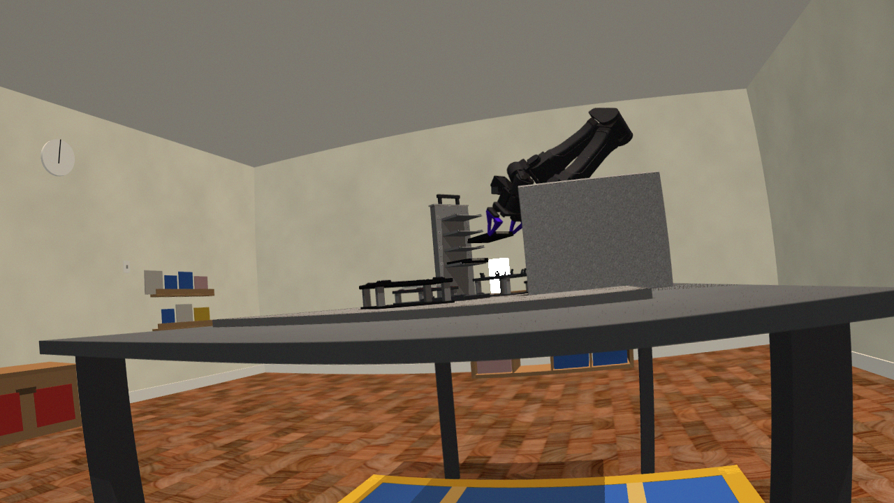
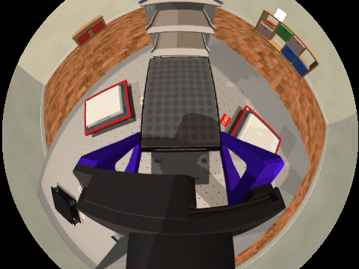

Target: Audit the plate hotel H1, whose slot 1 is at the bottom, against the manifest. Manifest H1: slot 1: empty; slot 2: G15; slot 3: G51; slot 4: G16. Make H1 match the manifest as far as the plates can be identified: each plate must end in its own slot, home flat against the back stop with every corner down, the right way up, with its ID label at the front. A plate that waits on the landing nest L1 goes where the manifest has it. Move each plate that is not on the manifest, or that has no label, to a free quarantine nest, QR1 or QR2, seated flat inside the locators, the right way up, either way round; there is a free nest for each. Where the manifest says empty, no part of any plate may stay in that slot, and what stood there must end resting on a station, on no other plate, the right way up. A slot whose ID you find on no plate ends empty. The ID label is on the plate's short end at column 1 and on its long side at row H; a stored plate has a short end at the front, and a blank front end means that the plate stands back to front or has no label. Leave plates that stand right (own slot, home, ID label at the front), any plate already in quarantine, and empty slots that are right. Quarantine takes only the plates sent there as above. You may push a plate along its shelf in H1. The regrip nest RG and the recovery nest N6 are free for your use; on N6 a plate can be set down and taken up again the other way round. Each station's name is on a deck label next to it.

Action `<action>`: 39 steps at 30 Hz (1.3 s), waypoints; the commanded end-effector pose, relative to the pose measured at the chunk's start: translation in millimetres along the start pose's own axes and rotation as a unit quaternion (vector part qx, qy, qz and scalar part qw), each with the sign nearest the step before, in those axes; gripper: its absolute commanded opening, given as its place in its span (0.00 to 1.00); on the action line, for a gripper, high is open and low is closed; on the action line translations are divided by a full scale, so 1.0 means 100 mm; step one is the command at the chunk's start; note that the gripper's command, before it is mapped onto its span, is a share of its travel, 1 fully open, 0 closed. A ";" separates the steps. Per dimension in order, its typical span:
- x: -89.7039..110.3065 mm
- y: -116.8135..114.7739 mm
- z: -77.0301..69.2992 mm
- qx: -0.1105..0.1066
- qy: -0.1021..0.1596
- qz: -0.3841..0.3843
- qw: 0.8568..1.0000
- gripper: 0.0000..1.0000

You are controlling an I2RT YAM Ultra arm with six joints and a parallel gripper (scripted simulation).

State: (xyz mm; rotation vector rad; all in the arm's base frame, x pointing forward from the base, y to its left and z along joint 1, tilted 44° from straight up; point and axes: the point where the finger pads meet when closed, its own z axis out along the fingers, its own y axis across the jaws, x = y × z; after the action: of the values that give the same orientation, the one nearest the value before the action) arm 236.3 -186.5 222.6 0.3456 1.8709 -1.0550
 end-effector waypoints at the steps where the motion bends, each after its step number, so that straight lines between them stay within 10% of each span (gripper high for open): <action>1: -0.09 -0.01 0.00 -0.002 -0.012 0.005 1.000 0.86; 39: -0.34 -0.01 0.24 -0.002 -0.012 0.005 1.000 0.86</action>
State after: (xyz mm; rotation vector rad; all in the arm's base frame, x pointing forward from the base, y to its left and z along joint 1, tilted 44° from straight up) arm 264.2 -201.1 239.4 0.3458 1.8667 -1.0539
